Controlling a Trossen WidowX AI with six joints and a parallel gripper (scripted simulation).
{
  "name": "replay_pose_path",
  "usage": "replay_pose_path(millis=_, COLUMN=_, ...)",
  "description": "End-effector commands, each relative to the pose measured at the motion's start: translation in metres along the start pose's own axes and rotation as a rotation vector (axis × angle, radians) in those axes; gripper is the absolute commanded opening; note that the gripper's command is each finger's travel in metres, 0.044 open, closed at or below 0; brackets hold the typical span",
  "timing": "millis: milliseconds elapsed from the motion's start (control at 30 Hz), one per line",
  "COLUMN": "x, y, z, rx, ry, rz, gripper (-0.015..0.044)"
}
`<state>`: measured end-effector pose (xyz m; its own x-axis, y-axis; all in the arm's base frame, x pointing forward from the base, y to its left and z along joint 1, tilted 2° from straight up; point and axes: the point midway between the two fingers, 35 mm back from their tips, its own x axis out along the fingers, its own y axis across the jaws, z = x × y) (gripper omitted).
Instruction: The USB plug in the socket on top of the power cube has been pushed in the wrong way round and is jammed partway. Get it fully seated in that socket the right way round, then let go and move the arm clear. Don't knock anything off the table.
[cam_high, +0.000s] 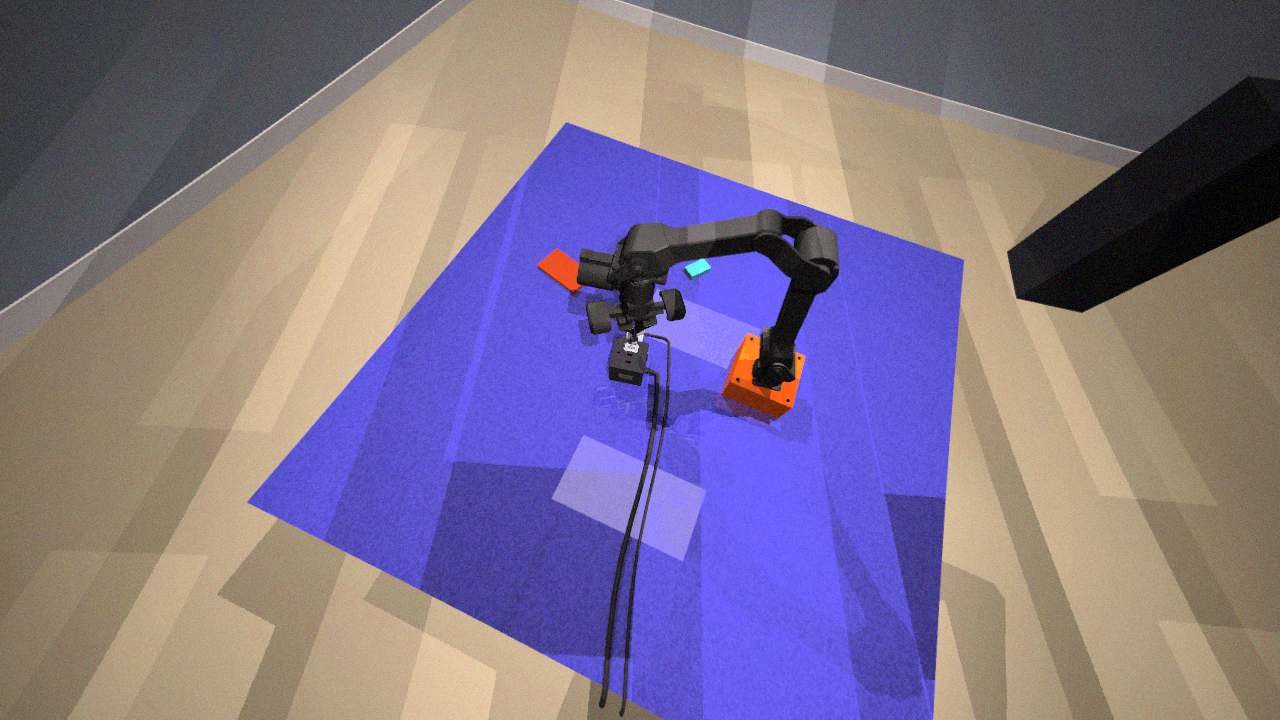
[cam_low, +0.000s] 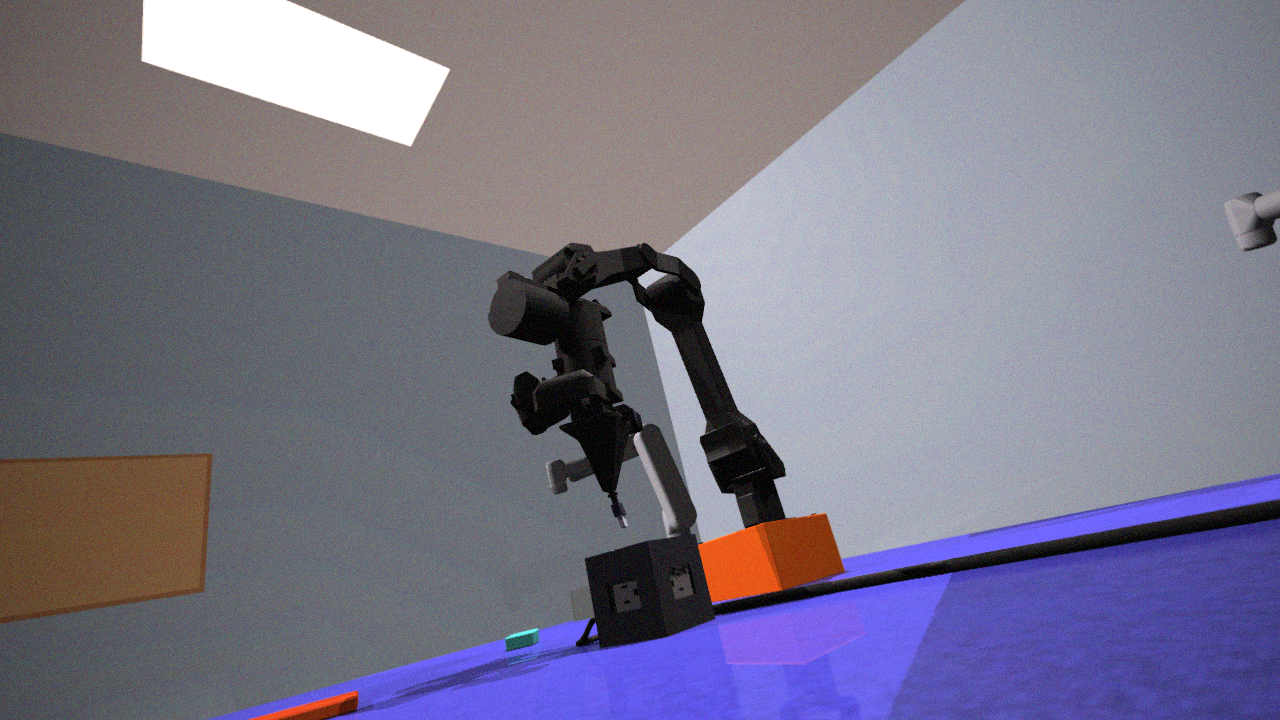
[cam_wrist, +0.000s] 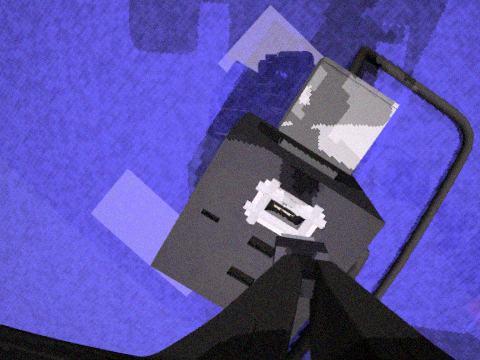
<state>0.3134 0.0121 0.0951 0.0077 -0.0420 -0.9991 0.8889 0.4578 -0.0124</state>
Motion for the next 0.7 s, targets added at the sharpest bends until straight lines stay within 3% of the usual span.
replay_pose_path(millis=0, x=0.0003, y=0.0, z=0.0, rx=-0.121, ry=0.0, rz=0.0, gripper=0.0)
replay_pose_path(millis=667, x=0.0003, y=0.0, z=0.0, rx=-0.644, ry=0.0, rz=0.0, gripper=0.0)
